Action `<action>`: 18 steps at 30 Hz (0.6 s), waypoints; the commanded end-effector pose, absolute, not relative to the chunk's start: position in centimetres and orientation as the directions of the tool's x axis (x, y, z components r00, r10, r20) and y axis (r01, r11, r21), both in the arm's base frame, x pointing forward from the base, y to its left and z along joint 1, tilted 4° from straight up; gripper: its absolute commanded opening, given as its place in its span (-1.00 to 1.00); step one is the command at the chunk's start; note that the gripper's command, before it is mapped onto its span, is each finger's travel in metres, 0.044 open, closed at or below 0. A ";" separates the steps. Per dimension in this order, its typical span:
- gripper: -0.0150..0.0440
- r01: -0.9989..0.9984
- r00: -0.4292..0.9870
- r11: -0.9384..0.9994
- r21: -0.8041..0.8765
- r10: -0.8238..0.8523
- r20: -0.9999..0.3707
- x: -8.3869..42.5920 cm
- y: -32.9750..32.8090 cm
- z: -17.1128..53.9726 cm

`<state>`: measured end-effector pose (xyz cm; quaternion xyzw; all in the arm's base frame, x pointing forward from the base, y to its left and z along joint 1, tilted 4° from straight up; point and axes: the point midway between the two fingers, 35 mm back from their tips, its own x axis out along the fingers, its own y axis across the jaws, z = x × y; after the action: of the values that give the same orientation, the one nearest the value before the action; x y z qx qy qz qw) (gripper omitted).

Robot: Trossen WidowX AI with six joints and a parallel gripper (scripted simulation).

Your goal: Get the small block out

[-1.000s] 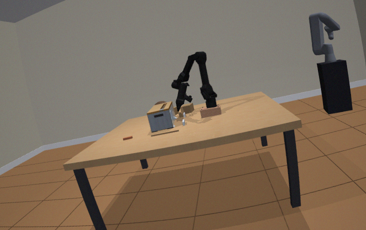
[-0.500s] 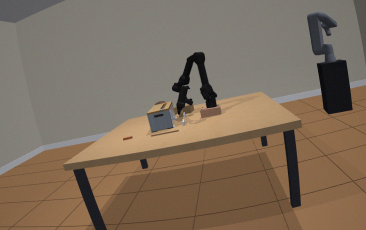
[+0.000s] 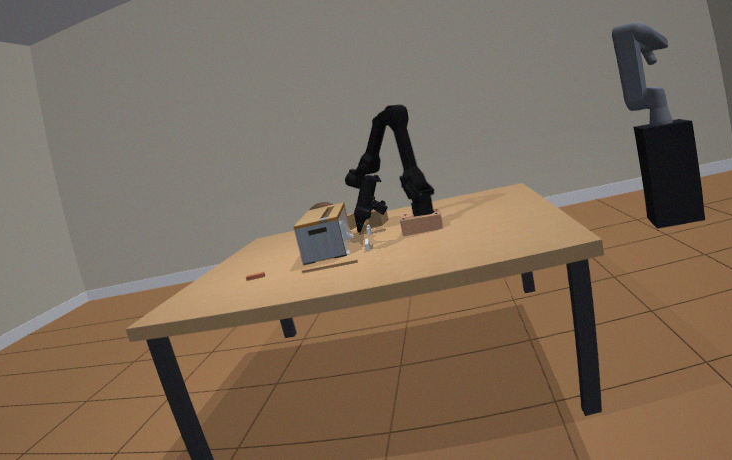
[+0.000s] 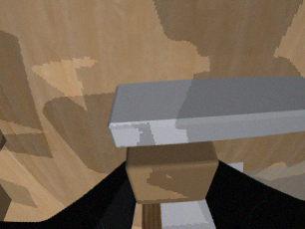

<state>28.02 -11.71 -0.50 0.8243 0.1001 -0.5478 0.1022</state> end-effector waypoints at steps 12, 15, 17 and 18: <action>-0.49 0.287 0.382 -0.956 0.063 0.054 -0.923 28.3 -11.6 3.6; -0.49 0.279 0.381 -0.958 0.060 0.053 -0.923 28.2 -11.4 5.3; -0.49 0.277 0.380 -0.959 0.059 0.053 -0.923 28.1 -11.3 5.7; -0.49 0.277 0.380 -0.959 0.059 0.053 -0.923 28.1 -11.3 5.7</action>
<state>28.09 -11.28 4.70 0.8239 0.1052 -0.5471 0.1033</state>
